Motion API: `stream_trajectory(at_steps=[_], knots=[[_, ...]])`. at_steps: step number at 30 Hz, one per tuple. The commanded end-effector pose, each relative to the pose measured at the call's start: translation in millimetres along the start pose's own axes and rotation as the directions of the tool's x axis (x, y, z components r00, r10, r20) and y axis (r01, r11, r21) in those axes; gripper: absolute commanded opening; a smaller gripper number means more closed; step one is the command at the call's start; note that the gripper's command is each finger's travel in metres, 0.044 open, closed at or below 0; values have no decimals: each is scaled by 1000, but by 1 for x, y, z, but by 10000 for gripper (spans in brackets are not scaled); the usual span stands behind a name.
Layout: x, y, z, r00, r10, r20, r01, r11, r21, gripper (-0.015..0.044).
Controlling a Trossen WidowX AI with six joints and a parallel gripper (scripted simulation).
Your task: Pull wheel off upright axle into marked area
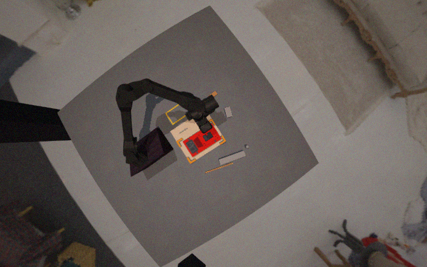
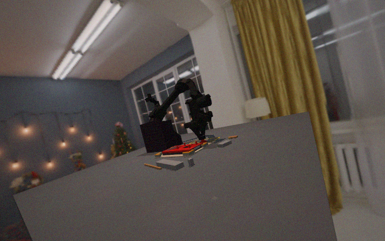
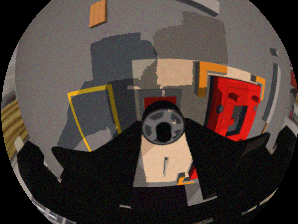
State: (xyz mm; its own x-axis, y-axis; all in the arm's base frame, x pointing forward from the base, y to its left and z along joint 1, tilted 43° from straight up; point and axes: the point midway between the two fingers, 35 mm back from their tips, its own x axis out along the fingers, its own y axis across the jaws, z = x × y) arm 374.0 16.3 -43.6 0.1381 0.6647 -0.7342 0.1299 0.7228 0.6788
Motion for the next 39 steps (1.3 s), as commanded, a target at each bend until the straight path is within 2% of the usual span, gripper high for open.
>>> stream_trajectory(at_steps=[1,39], knots=[[-2,0,1,1000,0,1,0,1000,-5,0],[-14,0,1,1000,1,3,-1,1000,-3,0]])
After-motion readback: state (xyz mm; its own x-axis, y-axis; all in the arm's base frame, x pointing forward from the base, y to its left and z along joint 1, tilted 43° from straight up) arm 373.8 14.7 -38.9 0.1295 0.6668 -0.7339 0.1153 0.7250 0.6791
